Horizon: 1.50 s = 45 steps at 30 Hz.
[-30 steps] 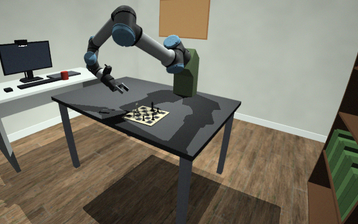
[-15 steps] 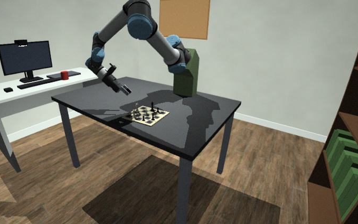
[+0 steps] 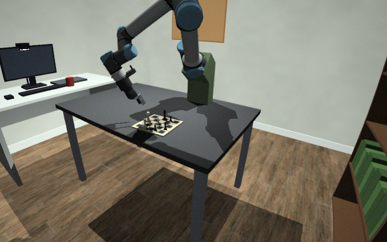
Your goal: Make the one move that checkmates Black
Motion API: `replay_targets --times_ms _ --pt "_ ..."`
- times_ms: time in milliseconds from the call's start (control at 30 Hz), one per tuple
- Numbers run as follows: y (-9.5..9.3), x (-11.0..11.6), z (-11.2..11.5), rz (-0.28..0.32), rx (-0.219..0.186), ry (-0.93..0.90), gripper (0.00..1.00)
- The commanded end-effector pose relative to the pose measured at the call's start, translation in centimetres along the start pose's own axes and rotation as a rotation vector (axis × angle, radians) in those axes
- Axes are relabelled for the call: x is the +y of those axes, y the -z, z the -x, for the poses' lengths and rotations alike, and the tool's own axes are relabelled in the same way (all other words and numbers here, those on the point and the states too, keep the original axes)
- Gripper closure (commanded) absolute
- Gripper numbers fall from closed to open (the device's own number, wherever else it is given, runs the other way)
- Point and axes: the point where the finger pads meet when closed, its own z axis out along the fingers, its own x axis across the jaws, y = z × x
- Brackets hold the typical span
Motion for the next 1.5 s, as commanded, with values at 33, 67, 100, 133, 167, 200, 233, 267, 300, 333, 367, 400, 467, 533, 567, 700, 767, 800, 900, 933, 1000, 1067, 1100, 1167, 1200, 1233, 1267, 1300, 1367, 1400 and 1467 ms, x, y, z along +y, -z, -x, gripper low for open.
replay_targets --times_ms 33,67,100,133,167,200,233,267,300,333,367,400,467,533,567,700,767,800,900,933,1000,1067,1100,1167,1200,1233,1267,1300,1367,1400,1467 --pt "0.6 0.4 -2.7 0.123 -0.128 0.238 0.0" --pt "0.7 0.5 -3.2 0.144 -0.149 0.277 0.0" --pt "0.9 0.5 -3.7 0.165 -0.169 0.314 0.0" --pt "0.9 0.5 -3.7 0.165 -0.169 0.314 0.0" --pt "0.9 0.5 -3.7 0.165 -0.169 0.314 0.0" --pt "1.1 0.5 -4.2 0.184 -0.188 0.35 0.0" --pt "1.2 0.6 -4.7 0.204 -0.206 0.384 0.0" --pt "1.4 0.6 -5.2 0.222 -0.223 0.417 0.0" --pt "1.5 0.6 -5.6 0.239 -0.239 0.447 0.0" --pt "1.7 0.6 -6.1 0.256 -0.254 0.476 0.0" --pt "1.8 0.6 -6.5 0.272 -0.268 0.502 0.0" --pt "2.0 0.6 -6.9 0.286 -0.281 0.527 0.0" --pt "2.2 0.5 -7.5 0.312 -0.303 0.569 0.0" --pt "2.5 0.5 -8.1 0.333 -0.322 0.604 0.0" --pt "2.6 0.4 -8.4 0.342 -0.329 0.618 0.0" --pt "2.8 0.4 -8.9 0.361 -0.346 0.649 0.0" --pt "2.8 0.4 -9.0 0.365 -0.349 0.656 0.0" --pt "2.9 0.3 -9.1 0.369 -0.352 0.661 0.0" --pt "2.9 0.3 -9.3 0.374 -0.357 0.67 0.0" --pt "2.9 0.3 -9.3 0.375 -0.357 0.671 0.0" --pt "2.9 0.3 -9.3 0.375 -0.357 0.671 0.0" --pt "2.9 0.3 -9.3 0.375 -0.357 0.671 0.0" --pt "2.9 0.3 -9.3 0.375 -0.357 0.671 0.0" --pt "2.9 0.3 -9.3 0.375 -0.357 0.671 0.0" --pt "2.9 0.3 -9.3 0.375 -0.357 0.671 0.0" --pt "2.9 0.3 -9.3 0.375 -0.357 0.671 0.0" --pt "2.9 0.3 -9.3 0.375 -0.357 0.671 0.0" --pt "2.9 0.3 -9.3 0.375 -0.357 0.671 0.0" --pt "2.9 0.3 -9.3 0.375 -0.357 0.671 0.0" --pt "2.9 0.3 -9.3 0.375 -0.357 0.671 0.0" --pt "2.9 0.3 -9.3 0.375 -0.358 0.673 0.0"
